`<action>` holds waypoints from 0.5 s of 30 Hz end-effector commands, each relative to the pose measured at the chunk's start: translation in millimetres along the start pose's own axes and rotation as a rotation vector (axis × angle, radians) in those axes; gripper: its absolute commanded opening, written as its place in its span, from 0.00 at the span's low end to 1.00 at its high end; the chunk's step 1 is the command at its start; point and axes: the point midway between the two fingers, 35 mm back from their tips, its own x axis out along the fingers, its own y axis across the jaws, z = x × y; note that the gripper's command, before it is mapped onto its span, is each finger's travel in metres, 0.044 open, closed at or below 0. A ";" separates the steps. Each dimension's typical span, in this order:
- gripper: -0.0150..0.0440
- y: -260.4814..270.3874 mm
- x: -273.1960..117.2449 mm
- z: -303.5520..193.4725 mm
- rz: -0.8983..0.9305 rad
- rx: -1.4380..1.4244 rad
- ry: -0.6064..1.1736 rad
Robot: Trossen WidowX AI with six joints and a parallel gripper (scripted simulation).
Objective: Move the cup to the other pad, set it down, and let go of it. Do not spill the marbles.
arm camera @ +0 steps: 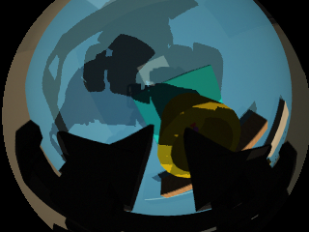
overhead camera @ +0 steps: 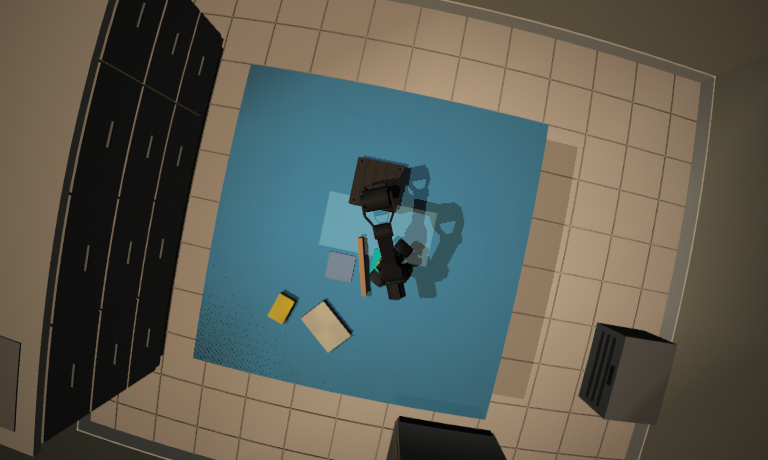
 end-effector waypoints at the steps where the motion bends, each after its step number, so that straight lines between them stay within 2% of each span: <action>1: 0.50 -0.4 -4.3 0.5 -0.001 0.000 -0.002; 15: 0.50 -1.2 -25.5 1.0 0.002 0.002 -0.002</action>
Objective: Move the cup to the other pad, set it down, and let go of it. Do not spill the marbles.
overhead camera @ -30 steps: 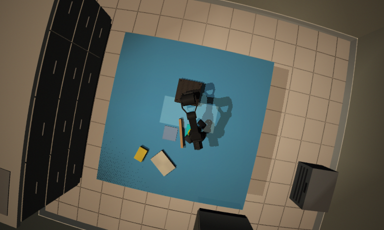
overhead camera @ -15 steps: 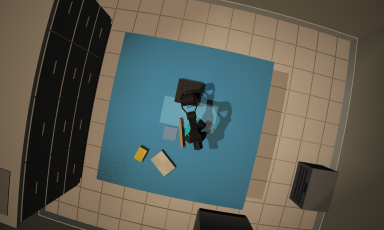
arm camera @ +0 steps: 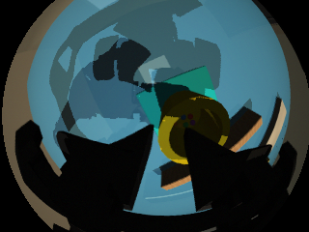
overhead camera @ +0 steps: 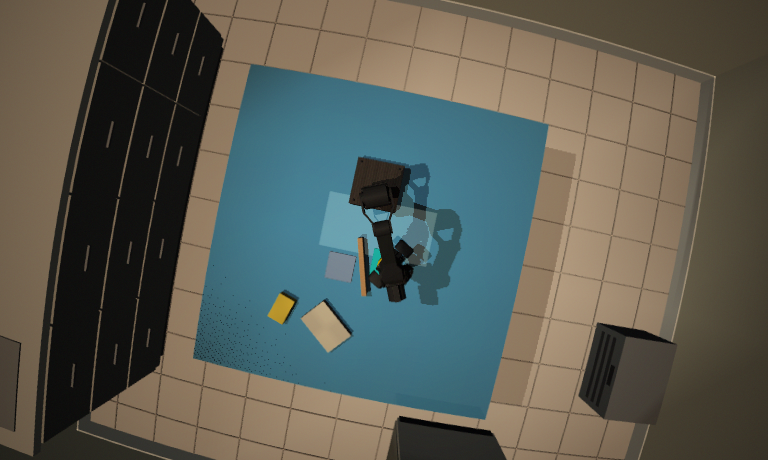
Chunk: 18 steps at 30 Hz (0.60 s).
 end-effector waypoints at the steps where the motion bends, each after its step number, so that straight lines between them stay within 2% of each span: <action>1: 0.50 -0.5 -8.3 0.9 -0.004 0.002 -0.009; 18: 0.50 -0.6 -32.3 -1.6 0.000 0.004 -0.008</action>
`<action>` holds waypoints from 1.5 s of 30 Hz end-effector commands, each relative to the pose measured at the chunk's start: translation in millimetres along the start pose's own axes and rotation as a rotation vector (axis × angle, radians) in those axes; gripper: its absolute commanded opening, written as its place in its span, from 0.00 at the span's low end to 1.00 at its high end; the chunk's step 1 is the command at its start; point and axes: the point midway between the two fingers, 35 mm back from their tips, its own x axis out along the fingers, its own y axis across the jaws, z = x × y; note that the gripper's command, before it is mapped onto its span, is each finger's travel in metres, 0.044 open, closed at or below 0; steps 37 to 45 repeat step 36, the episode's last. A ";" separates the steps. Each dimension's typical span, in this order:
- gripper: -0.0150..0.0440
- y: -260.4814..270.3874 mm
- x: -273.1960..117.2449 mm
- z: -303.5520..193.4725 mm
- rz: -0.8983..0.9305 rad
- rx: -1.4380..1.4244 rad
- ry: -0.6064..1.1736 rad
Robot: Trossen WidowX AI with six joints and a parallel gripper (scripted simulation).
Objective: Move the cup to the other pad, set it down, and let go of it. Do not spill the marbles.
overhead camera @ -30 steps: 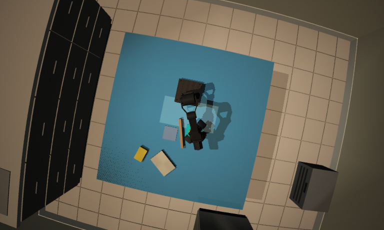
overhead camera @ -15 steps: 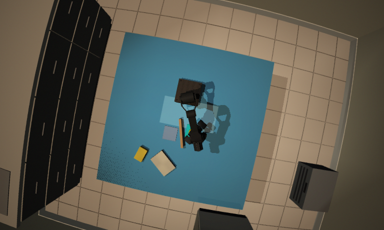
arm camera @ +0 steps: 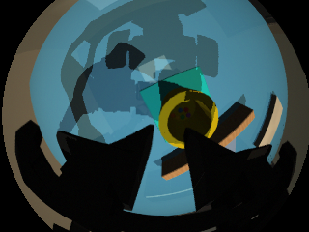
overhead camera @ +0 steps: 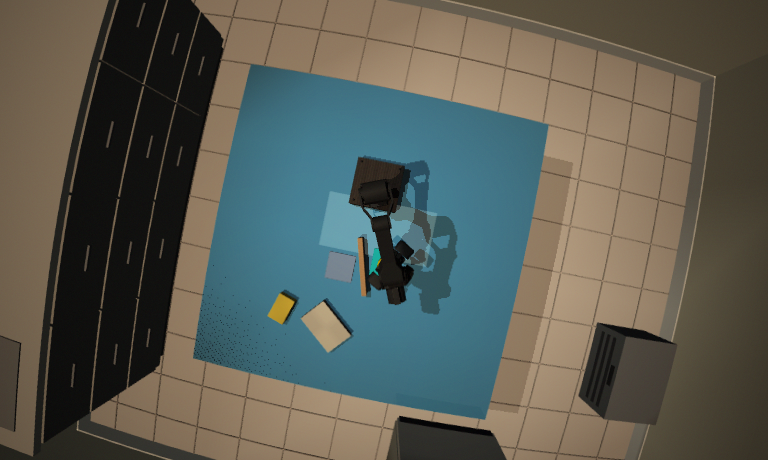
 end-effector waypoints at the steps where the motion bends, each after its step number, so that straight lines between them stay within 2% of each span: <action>1: 0.50 0.1 -6.1 -0.3 -0.002 -0.001 -0.010; 2: 0.50 0.0 -6.2 -0.5 -0.002 -0.001 -0.010; 13: 0.99 -0.5 -5.6 -0.1 -0.001 0.001 -0.002; 30: 1.00 -2.1 -64.2 0.0 -0.002 -0.001 -0.010; 45: 1.00 -3.4 -62.1 0.2 -0.003 0.004 -0.004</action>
